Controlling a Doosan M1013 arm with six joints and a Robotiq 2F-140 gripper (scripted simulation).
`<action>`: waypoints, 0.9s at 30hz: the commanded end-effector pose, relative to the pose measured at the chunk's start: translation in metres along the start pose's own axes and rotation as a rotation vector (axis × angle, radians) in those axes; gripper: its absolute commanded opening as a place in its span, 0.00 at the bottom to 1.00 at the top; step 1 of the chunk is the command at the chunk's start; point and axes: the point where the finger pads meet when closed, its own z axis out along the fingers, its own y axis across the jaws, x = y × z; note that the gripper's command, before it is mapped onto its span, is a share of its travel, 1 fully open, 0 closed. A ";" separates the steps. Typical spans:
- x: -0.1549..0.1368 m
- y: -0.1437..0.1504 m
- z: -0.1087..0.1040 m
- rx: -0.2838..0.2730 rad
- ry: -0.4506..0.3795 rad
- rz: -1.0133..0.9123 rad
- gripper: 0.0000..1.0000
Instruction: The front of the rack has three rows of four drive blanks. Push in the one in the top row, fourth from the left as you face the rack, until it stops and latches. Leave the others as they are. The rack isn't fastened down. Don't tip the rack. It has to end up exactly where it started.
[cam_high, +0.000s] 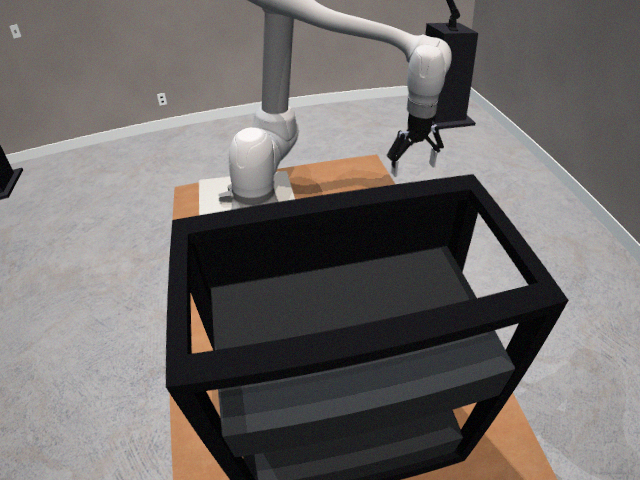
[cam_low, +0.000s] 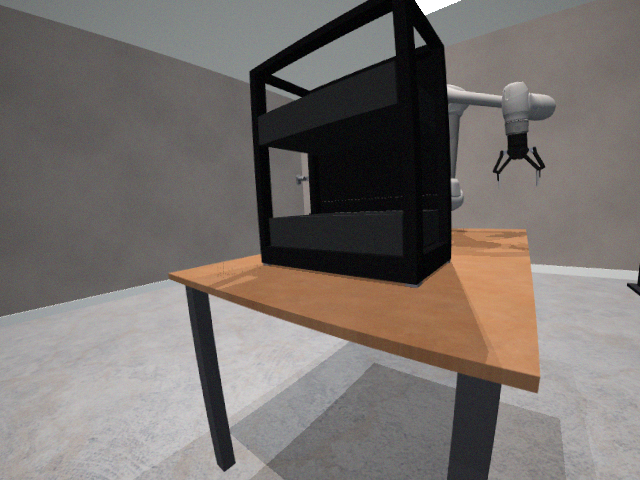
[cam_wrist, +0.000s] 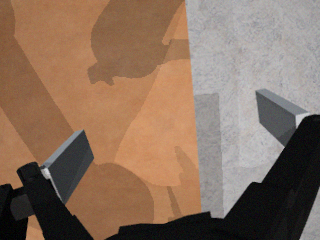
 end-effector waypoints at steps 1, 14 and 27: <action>0.002 -0.001 0.001 -0.023 0.020 0.042 1.00; 0.009 0.000 -0.001 -0.143 0.122 0.271 1.00; 0.007 0.005 -0.010 -0.278 0.233 0.527 1.00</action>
